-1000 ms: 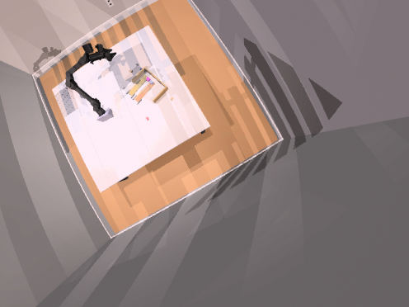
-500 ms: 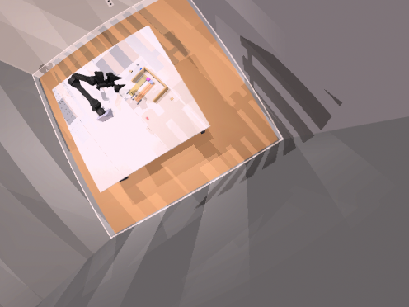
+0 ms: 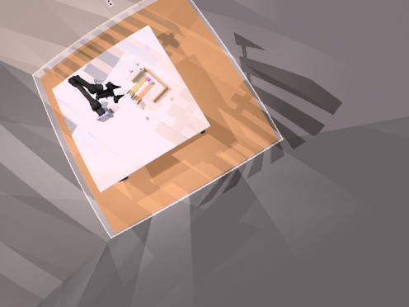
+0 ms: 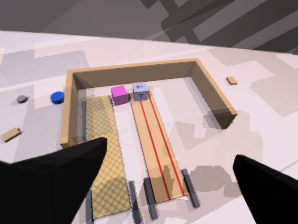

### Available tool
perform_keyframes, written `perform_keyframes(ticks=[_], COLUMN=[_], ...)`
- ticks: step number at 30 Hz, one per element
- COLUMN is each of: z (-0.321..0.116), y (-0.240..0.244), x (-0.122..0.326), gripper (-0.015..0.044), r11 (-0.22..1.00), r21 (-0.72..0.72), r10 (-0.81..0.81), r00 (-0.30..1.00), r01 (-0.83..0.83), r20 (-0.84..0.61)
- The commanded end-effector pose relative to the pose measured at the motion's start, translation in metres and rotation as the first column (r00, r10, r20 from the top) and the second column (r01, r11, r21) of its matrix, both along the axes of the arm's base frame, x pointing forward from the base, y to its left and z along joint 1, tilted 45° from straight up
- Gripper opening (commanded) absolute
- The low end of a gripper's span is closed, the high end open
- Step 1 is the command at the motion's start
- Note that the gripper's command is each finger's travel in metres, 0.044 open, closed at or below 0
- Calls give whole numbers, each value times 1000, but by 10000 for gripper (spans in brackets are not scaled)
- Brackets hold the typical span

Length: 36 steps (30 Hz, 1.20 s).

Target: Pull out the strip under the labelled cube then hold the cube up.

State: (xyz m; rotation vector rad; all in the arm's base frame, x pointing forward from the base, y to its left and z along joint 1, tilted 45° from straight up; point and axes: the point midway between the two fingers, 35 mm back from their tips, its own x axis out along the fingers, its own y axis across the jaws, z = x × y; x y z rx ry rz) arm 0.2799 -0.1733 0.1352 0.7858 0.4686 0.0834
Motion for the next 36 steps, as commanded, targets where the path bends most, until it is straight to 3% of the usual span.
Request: perform_keyframes(ticks=[1,8,12,23,31,36], z=[-1,-1,-12,-56,-86,-88], y=[1,1,-11,7,41,45], x=[-1,-1,18,72,91,92], gripper=[400,400,295,6,0,0], r11=[1000,1000,998,892,655,628], r21=[-1,-1,-60,-44,68,80], r10=[6,6,17,406,695,717], r00=[1000,1000,996,842,564,536], r01=[-6,-6,-22,-449,-753,-774], r20=[4,4,-92,-355,-445,-447])
